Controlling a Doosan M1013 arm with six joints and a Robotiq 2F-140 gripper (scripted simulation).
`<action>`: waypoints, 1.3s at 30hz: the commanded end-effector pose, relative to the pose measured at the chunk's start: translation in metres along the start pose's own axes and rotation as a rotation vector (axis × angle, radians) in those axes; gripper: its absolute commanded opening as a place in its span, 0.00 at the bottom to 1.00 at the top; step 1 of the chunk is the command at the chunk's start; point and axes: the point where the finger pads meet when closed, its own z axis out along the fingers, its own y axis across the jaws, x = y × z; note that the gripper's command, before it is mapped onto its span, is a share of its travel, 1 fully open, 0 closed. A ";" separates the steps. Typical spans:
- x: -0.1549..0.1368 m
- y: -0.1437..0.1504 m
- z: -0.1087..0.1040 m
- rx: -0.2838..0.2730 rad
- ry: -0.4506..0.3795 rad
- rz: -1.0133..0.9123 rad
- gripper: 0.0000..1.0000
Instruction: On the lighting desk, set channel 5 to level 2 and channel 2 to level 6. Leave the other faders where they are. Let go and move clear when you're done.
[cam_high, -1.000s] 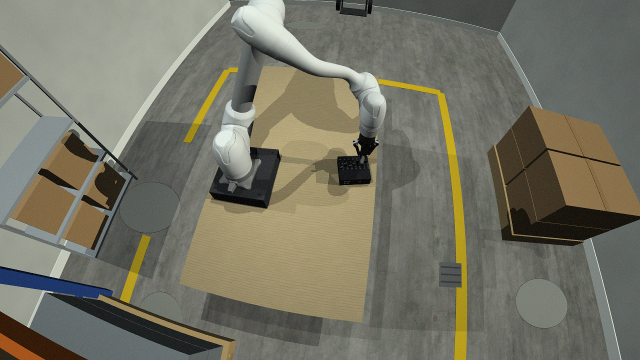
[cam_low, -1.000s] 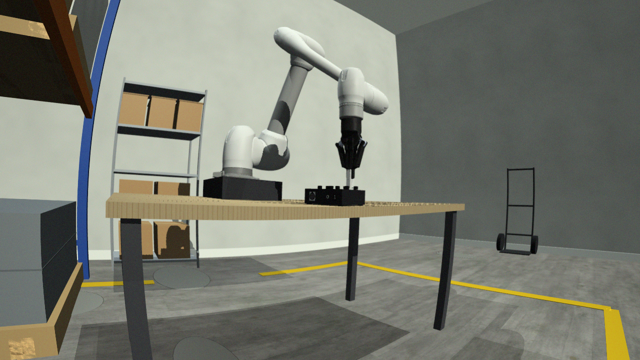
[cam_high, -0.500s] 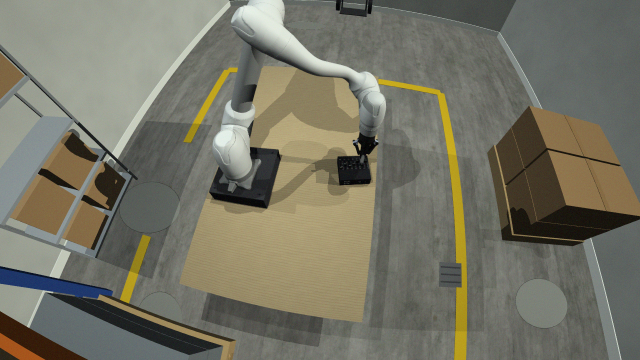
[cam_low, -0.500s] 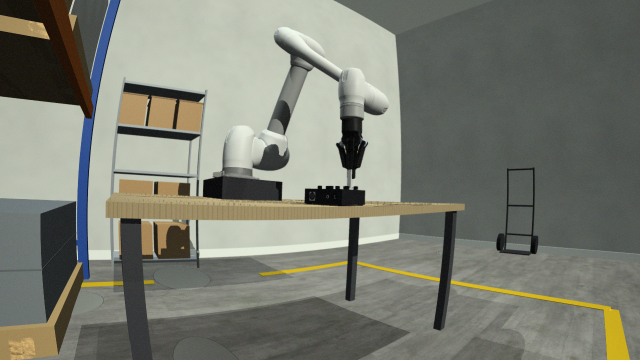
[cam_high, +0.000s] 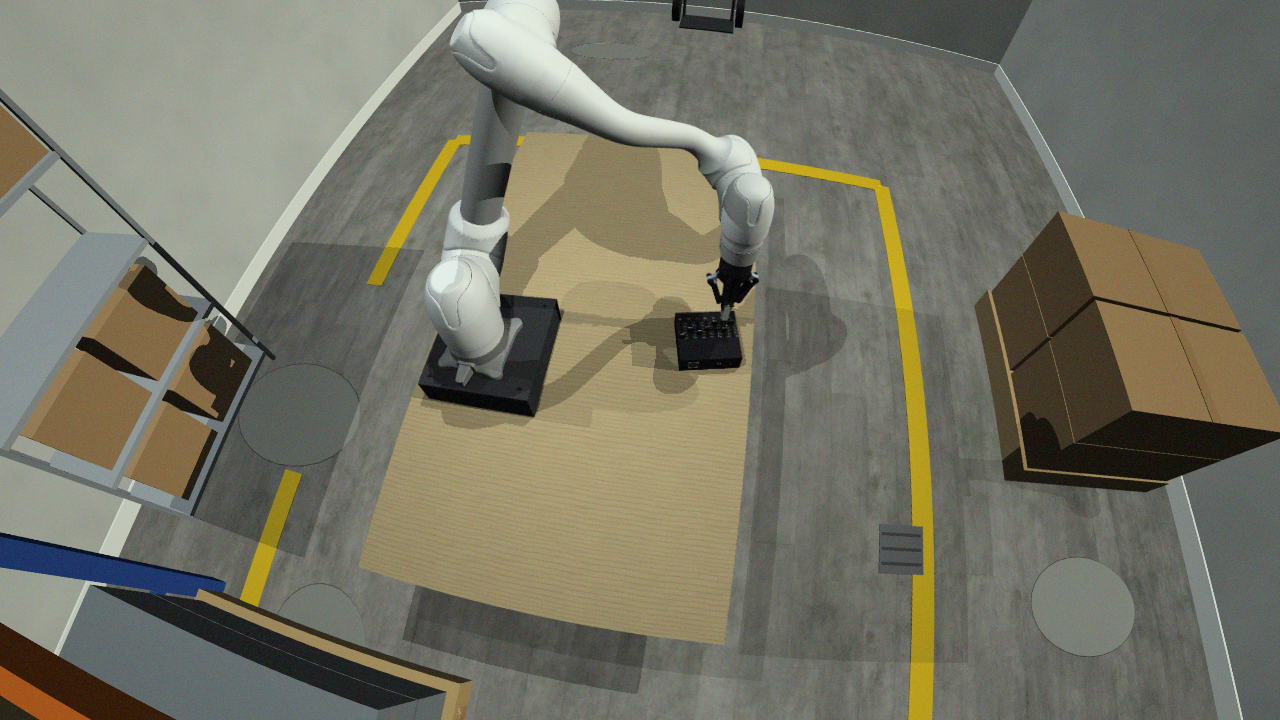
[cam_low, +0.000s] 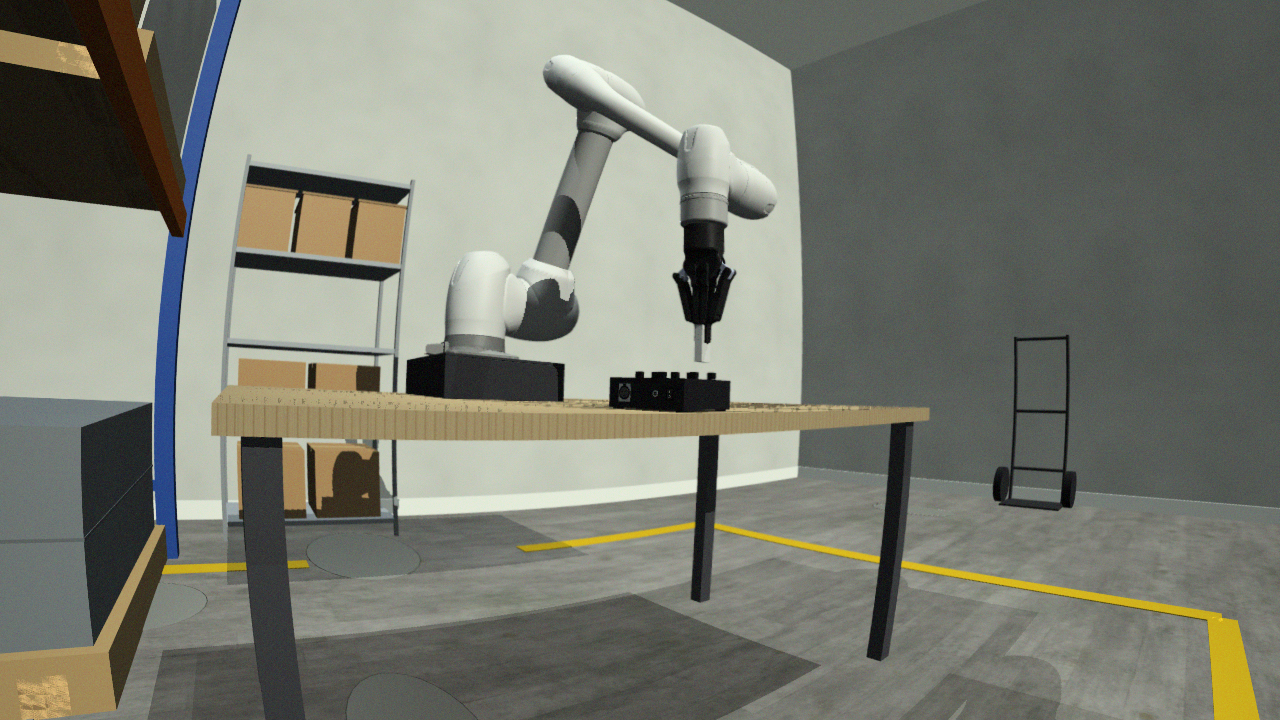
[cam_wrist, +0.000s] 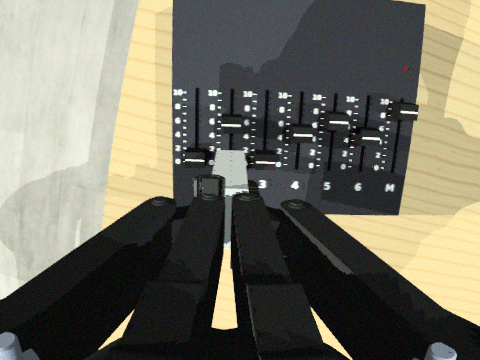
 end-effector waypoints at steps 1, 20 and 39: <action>0.000 0.000 -0.009 0.000 0.000 0.000 0.10; 0.000 0.000 -0.015 0.000 0.000 0.000 0.10; 0.009 0.010 -0.015 0.000 0.000 0.497 0.10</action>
